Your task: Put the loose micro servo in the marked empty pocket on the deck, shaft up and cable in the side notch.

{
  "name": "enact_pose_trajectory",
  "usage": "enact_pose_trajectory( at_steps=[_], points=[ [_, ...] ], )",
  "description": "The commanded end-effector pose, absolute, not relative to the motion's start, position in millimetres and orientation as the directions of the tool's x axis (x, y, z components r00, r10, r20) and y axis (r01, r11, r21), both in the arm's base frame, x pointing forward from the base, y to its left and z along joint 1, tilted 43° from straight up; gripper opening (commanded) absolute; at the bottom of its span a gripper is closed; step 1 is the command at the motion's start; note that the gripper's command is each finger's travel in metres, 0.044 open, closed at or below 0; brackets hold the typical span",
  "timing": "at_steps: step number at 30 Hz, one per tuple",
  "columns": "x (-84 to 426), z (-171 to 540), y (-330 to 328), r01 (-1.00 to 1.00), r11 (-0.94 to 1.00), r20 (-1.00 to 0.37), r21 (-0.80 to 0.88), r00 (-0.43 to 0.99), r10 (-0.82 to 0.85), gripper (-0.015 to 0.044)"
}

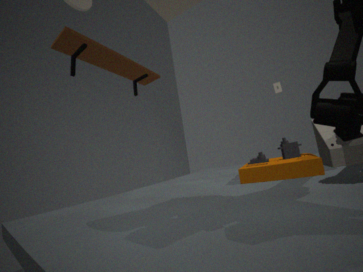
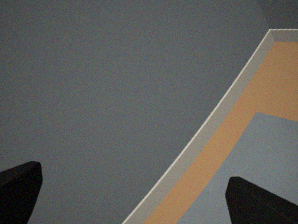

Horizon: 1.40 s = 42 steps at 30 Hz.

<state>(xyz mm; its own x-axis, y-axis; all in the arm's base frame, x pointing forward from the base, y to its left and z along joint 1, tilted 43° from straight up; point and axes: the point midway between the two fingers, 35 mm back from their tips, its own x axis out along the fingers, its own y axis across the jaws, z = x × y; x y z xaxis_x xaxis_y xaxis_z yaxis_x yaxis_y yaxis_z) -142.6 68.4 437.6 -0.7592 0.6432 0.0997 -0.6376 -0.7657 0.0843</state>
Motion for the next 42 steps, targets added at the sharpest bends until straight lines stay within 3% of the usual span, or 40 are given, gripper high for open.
enact_pose_trajectory(
  at_steps=[1, 10, 22, 42],
  points=[
    [-143.4, 437.7, 67.5, -0.635, -0.768, 0.101, 0.084, -0.761, 0.640, 0.0426],
    [-165.8, 440.9, 34.5, -0.523, -0.849, 0.150, 0.070, -0.836, 0.528, 0.0440],
    [-196.6, 434.4, -41.6, -0.242, -0.969, 0.194, 0.045, -0.950, 0.247, 0.0440],
    [-200.7, 382.8, -182.8, 0.287, -0.958, 0.066, 0.030, -0.956, -0.284, 0.0440]
  ],
)
